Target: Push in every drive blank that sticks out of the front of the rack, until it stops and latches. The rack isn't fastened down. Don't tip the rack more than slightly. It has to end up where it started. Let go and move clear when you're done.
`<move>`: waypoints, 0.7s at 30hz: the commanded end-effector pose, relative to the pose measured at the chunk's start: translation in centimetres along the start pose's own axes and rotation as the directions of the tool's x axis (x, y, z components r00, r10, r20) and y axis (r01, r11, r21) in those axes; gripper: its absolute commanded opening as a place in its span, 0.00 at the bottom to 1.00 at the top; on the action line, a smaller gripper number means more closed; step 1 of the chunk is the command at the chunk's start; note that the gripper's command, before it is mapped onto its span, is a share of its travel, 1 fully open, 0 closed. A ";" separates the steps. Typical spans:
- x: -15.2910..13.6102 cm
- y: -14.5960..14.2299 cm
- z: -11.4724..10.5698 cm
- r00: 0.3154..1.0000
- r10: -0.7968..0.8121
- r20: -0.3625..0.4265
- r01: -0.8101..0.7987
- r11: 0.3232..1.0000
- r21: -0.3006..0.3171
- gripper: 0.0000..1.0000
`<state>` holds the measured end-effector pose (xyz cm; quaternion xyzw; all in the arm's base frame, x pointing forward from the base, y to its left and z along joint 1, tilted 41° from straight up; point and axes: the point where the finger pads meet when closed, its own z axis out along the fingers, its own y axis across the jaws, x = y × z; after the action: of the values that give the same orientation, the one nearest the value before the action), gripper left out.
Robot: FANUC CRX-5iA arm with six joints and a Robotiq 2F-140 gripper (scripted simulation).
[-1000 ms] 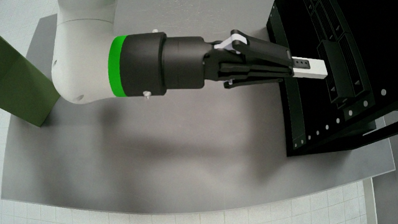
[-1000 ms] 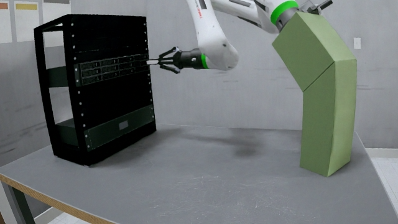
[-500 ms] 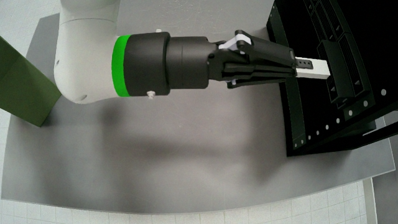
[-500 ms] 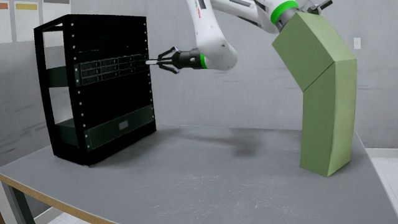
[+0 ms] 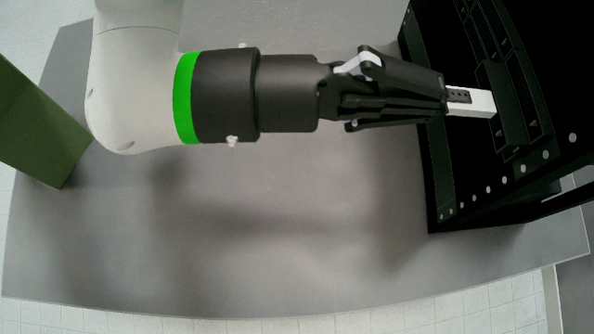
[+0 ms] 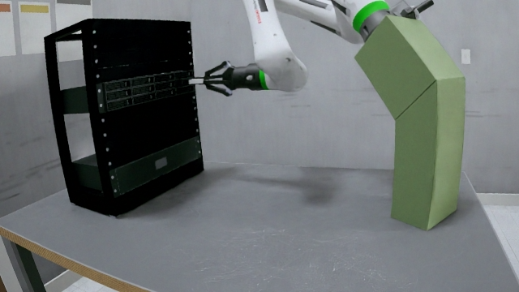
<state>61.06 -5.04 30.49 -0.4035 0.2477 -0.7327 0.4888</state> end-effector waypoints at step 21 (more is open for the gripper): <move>0.0 -0.1 1.3 1.000 0.000 0.000 0.000 1.000 0.001 0.10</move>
<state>61.89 -5.01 31.05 -0.4035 0.2477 -0.7328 0.4888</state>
